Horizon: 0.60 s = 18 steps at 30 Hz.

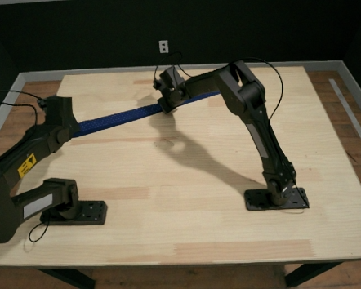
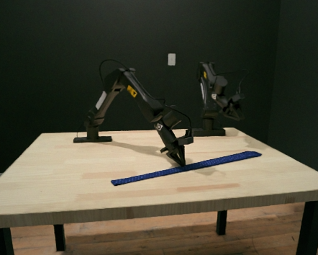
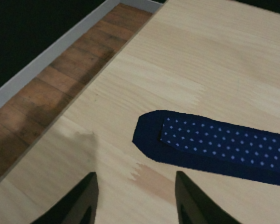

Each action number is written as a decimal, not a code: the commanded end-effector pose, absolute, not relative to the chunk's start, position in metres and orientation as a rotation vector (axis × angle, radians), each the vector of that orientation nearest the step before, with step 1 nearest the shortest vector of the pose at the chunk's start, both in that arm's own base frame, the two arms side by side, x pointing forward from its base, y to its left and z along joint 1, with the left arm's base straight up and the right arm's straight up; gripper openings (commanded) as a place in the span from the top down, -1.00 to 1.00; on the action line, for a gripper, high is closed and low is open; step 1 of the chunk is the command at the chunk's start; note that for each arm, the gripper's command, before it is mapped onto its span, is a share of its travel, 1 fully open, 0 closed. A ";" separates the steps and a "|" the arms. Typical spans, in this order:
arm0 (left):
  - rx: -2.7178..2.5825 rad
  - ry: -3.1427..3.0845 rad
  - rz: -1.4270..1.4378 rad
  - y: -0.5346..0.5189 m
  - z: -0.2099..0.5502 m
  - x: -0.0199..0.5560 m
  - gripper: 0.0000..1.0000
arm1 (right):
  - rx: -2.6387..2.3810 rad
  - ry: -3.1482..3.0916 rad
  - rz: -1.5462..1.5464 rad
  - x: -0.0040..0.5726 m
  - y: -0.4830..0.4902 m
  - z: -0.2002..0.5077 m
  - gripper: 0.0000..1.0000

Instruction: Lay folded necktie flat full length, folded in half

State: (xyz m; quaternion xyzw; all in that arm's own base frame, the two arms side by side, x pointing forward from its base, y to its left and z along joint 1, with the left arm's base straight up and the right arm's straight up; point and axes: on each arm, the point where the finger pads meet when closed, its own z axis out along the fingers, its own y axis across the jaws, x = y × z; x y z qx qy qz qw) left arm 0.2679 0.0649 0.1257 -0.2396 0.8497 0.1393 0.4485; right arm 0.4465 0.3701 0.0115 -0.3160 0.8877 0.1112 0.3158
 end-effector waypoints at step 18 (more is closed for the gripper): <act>-0.604 2.061 0.335 0.067 0.144 0.270 0.15 | -0.832 2.323 0.303 0.449 0.372 0.054 0.91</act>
